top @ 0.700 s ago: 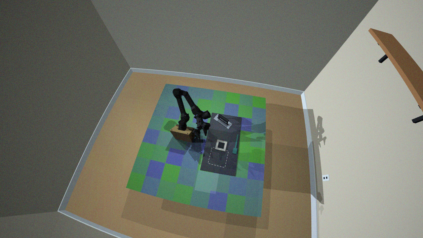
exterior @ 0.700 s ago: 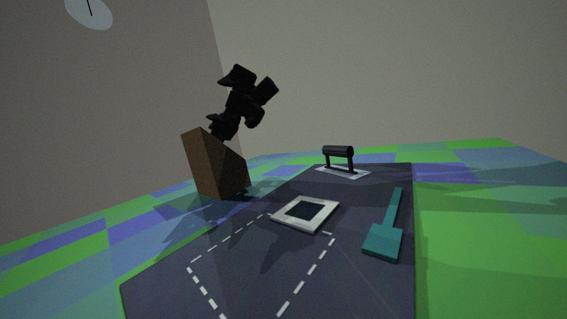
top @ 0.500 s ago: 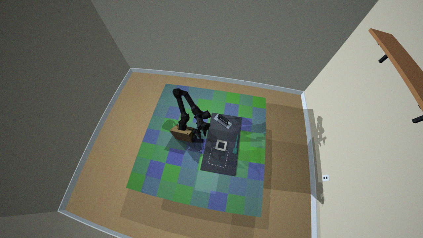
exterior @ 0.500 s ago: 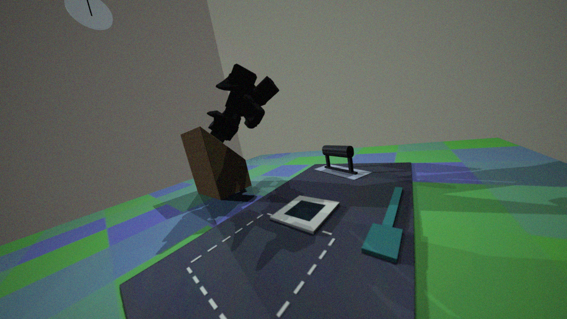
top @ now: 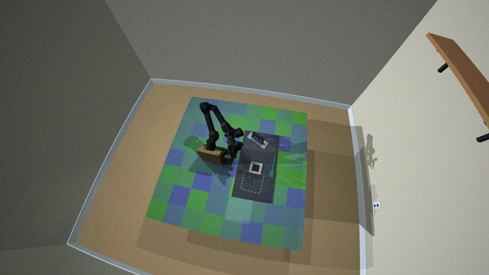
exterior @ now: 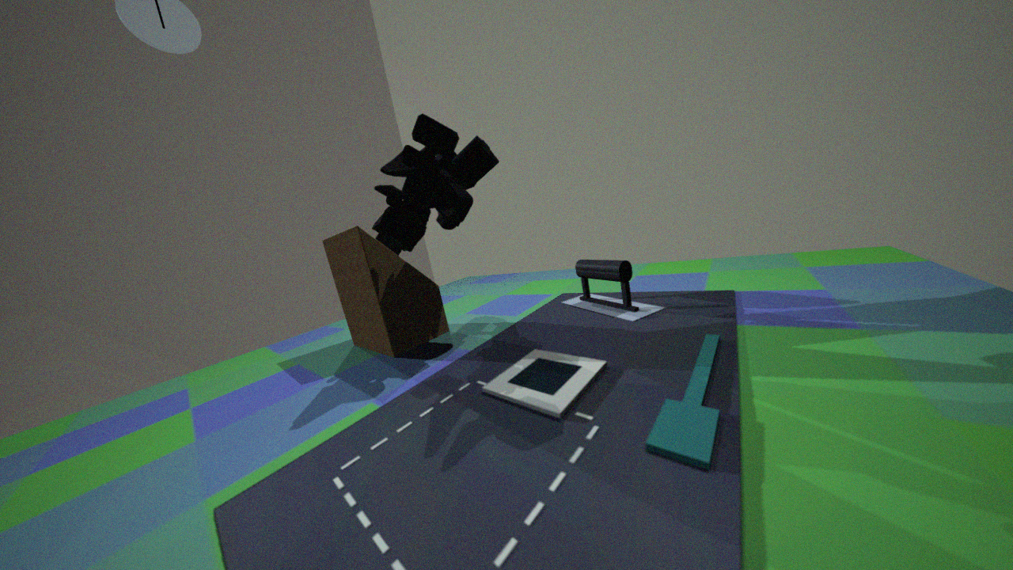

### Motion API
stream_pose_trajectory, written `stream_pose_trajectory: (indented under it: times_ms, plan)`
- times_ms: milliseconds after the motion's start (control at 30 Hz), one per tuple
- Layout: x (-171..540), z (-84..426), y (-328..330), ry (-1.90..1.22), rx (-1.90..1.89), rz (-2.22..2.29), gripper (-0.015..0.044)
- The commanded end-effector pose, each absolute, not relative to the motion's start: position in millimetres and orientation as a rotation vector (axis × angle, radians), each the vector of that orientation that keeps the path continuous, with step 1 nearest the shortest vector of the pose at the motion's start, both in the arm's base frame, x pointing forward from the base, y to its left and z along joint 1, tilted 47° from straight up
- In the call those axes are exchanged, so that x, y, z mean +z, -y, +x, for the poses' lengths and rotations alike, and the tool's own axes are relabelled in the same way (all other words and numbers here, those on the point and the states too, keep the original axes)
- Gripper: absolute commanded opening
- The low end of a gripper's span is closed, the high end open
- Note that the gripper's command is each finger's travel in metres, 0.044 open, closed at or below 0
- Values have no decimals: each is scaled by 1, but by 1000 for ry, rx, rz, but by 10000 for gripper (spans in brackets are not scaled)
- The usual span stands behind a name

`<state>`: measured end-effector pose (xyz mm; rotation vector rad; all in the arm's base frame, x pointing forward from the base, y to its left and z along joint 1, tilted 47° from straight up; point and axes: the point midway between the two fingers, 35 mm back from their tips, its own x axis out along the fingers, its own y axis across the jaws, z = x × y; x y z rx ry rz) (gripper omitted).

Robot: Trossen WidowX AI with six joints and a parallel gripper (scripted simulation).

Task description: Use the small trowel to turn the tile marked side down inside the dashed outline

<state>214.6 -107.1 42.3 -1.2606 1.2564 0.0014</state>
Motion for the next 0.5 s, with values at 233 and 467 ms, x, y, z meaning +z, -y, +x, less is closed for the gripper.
stream_pose_trajectory:
  times_ms: [233, 467]
  plan:
    - [42, 215, 107, -1256, 1, -1261, 0]
    - [42, 215, 107, -1256, 1, -1261, 0]
